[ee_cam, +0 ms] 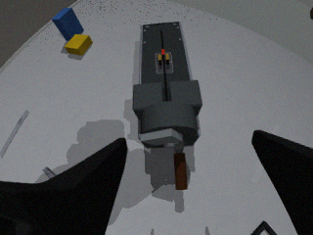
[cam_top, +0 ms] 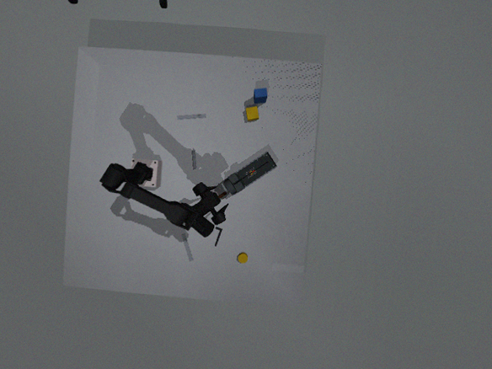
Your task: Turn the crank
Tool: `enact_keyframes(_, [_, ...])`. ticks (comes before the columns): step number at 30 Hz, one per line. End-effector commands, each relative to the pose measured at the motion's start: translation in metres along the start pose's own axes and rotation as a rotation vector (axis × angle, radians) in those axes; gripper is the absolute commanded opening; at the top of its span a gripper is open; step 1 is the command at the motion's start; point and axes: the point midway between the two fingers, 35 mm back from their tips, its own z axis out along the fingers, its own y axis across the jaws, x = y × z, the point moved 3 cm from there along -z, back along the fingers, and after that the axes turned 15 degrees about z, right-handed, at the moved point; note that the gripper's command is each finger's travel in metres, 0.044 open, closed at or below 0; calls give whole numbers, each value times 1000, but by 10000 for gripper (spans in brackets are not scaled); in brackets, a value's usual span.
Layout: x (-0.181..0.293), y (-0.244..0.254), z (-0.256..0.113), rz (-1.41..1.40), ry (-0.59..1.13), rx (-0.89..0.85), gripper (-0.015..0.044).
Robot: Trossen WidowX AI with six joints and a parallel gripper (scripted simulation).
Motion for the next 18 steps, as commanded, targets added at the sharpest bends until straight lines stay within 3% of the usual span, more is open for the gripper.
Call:
enact_keyframes(1, [-12, 7, -13, -4, 1, 3, 440])
enact_keyframes(18, [-62, 42, 51, 193, 51, 286, 440])
